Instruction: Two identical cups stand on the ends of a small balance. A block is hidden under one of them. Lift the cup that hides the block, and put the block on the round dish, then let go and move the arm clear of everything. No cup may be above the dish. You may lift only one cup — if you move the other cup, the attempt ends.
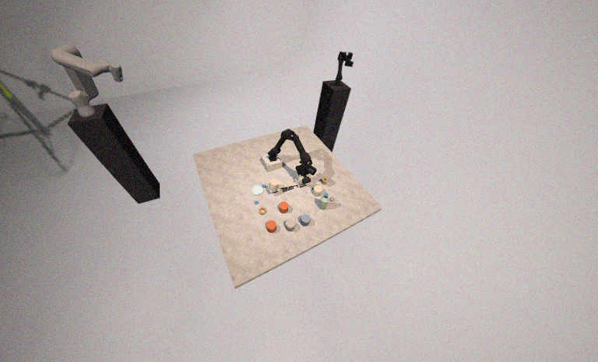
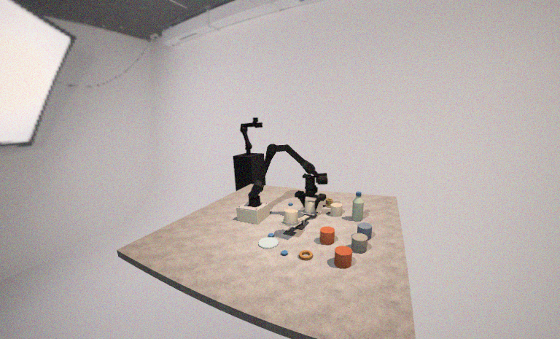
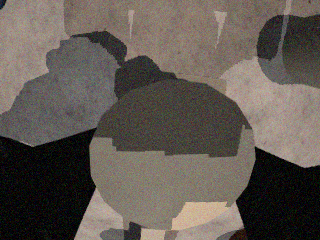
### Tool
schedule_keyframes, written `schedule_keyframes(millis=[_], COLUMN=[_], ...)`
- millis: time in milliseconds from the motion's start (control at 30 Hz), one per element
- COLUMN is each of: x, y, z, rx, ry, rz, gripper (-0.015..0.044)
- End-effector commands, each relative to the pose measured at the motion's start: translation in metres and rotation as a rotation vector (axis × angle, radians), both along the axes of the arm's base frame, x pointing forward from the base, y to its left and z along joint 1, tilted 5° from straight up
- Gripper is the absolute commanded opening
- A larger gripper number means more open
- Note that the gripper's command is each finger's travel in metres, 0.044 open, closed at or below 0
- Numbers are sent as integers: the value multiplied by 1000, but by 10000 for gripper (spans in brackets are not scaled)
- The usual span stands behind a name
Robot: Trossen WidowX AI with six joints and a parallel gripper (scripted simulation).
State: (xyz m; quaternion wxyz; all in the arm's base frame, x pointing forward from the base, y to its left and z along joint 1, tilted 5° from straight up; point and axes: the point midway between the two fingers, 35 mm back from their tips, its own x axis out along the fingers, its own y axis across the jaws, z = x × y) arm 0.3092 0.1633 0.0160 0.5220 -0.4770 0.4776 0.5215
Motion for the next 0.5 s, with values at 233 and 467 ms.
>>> schedule_keyframes(millis=[233,467], x=[3,4], y=[0,0], z=[15,23], rx=[4,4], ry=[-1,-2], rz=[-5,-5], gripper=[0,0])
